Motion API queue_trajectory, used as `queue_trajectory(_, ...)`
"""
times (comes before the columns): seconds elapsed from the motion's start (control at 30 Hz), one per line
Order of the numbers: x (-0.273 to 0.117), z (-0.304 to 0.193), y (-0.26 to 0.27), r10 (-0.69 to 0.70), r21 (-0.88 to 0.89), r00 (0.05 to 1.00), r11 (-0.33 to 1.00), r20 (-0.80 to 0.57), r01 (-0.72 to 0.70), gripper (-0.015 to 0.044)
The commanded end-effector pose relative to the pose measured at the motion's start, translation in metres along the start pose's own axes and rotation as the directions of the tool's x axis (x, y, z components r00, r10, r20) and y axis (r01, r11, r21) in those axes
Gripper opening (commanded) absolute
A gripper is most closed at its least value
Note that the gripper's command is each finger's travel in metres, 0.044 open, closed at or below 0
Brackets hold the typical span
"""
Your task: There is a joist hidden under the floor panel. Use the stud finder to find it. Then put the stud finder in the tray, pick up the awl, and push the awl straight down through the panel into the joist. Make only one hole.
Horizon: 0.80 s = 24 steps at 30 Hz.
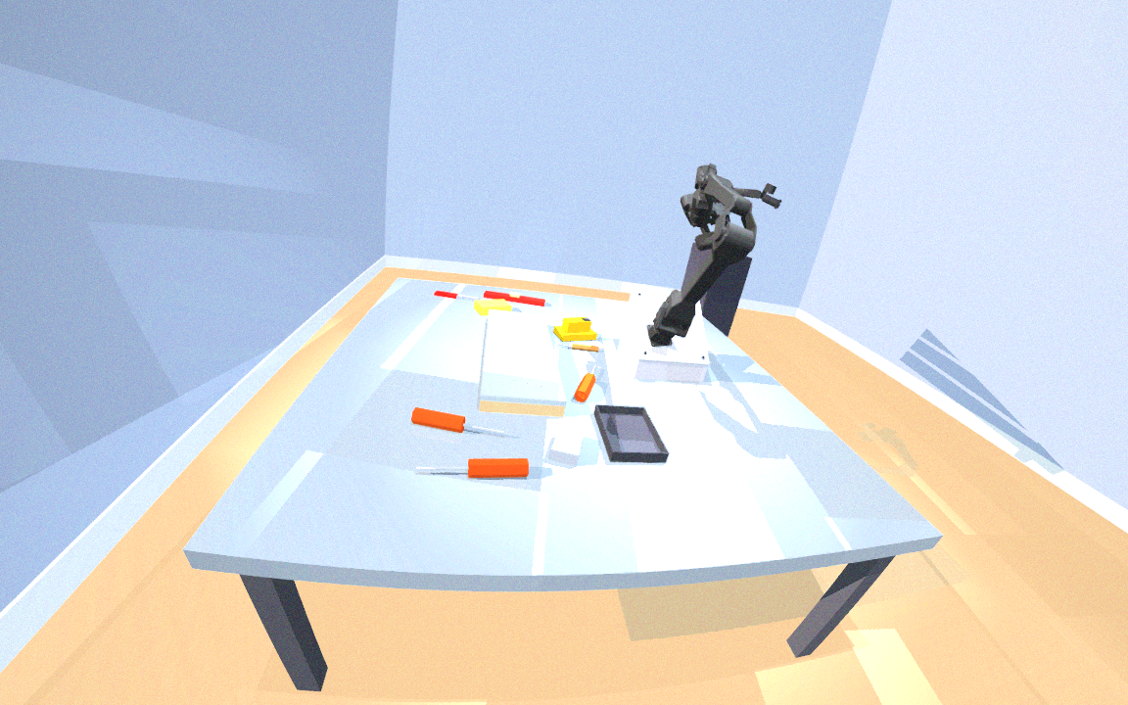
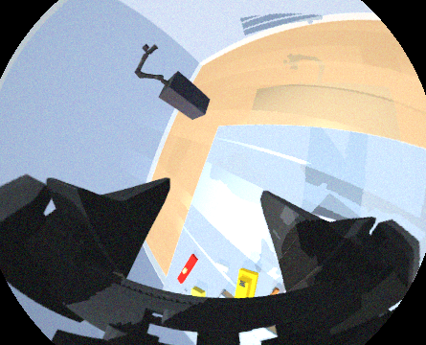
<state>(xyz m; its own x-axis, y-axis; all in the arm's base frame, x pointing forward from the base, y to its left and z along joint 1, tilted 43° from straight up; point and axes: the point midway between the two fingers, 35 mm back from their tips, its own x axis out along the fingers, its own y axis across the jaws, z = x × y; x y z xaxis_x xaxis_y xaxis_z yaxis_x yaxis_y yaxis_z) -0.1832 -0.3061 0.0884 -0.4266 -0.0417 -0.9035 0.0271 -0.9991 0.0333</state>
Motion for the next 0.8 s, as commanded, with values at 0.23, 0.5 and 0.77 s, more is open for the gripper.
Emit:
queue_trajectory(0.23, 0.017, -0.095, 0.029, -0.029, -0.127, 0.993, 0.992, -0.112, 0.014, 0.044)
queue_trajectory(0.5, 0.035, -0.23, 0.018, -0.207, -0.258, 0.938, 0.957, -0.278, 0.135, 0.044)
queue_trajectory(0.77, 0.051, -0.355, -0.051, -0.484, -0.388, 0.827, 0.848, -0.287, 0.362, 0.044)
